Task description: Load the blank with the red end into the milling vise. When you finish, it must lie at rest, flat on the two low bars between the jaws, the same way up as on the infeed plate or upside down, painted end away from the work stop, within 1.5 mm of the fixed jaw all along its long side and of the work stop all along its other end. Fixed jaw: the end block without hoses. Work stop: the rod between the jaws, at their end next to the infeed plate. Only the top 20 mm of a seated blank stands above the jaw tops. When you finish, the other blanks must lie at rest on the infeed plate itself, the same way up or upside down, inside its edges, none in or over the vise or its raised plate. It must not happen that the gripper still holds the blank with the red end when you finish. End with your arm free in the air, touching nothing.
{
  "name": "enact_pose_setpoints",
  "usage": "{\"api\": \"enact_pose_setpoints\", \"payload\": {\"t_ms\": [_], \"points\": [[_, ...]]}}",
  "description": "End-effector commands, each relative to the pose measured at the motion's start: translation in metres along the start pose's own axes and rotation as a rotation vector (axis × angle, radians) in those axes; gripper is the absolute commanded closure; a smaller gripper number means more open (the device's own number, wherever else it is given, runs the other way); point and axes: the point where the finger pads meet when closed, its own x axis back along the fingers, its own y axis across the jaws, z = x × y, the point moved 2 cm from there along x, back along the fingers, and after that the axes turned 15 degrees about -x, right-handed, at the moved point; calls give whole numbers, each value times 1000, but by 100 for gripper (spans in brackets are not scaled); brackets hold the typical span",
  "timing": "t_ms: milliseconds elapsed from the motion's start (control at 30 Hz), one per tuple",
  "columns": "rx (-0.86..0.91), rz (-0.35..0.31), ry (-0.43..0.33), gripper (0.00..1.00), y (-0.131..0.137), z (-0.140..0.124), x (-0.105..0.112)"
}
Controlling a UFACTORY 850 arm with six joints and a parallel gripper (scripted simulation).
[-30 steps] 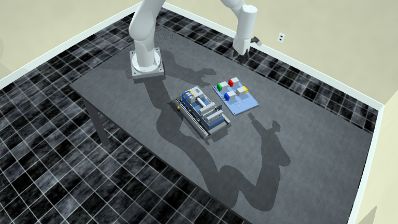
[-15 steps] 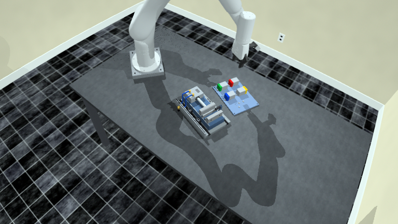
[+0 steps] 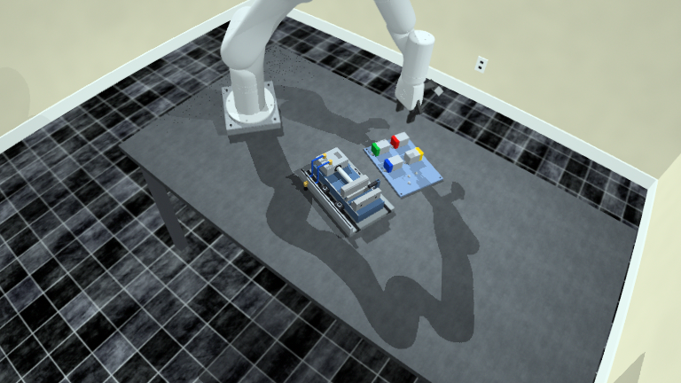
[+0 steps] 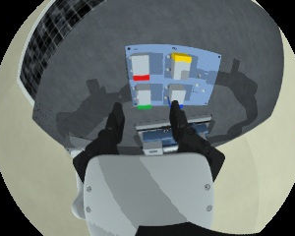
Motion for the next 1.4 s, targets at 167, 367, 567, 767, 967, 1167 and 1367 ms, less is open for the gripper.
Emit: {"api": "enact_pose_setpoints", "payload": {"t_ms": [167, 367, 567, 767, 967, 1167, 1367], "points": [[-1, -2, 3, 30, -2, 3, -8], [-1, -2, 3, 30, -13, 8, -42], [-1, -2, 2, 30, -20, 12, -64], [-1, -2, 3, 30, -19, 12, -63], [-1, -2, 3, 30, -18, 11, -57], [-1, -2, 2, 30, -17, 10, -55], [-1, -2, 2, 30, -17, 10, -54]]}}
